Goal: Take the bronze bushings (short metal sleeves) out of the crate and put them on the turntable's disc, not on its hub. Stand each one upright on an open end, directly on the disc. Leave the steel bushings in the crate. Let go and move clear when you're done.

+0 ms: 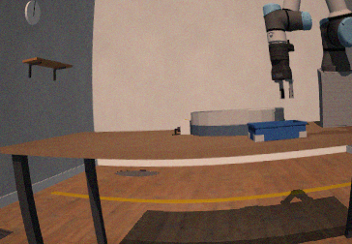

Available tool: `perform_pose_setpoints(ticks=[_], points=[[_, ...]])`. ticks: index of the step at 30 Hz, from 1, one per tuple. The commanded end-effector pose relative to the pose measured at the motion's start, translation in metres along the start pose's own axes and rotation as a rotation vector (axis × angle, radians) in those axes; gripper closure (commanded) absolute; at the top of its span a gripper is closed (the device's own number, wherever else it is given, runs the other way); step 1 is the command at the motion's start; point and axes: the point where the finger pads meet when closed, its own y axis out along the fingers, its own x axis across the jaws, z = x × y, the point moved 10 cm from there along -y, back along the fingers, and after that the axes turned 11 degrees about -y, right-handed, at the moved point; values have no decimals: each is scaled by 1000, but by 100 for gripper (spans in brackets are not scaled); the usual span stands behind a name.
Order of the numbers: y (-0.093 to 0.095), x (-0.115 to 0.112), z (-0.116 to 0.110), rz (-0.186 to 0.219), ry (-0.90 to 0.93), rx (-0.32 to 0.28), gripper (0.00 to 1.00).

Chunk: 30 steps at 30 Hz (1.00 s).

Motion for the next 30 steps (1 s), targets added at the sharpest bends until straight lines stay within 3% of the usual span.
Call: perform_pose_setpoints(ticks=[1,30], points=[[8,12,-22,19,16,9,24],[9,14,-24,18,17,8,24]])
